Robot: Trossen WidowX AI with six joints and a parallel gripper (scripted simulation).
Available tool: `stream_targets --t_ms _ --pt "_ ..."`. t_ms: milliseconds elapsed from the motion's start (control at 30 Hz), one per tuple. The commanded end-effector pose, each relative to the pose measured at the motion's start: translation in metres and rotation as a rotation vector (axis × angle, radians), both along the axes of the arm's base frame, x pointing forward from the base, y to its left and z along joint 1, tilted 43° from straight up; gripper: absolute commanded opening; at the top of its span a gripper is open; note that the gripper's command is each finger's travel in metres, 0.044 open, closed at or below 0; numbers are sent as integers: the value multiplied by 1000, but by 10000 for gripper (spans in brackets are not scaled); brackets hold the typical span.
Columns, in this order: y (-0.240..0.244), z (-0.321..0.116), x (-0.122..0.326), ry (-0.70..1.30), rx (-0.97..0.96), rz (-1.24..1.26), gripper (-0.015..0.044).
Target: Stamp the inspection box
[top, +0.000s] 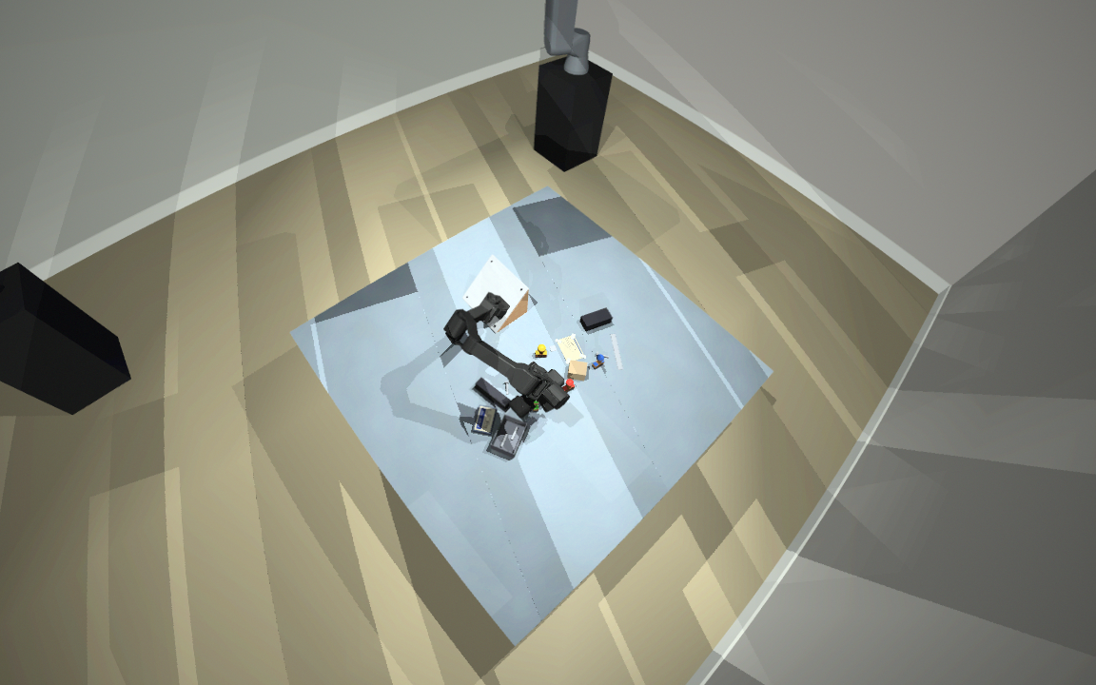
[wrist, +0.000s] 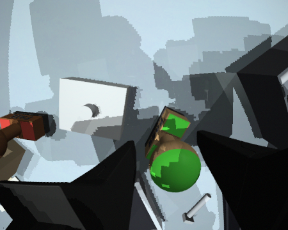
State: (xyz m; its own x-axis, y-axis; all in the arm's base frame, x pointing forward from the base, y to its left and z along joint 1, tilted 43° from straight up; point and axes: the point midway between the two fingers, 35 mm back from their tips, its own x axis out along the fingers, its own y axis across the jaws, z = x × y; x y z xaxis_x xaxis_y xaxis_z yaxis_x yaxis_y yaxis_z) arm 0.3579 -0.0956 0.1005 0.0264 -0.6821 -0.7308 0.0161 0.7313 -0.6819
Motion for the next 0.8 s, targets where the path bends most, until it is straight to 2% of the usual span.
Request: stream_targets --t_ms 0,67,767 --pt "-4 -3 -2 7 -5 1 223" --pt "-4 -3 -2 7 -5 1 223" --pt "-2 -2 -1 1 0 -1 83"
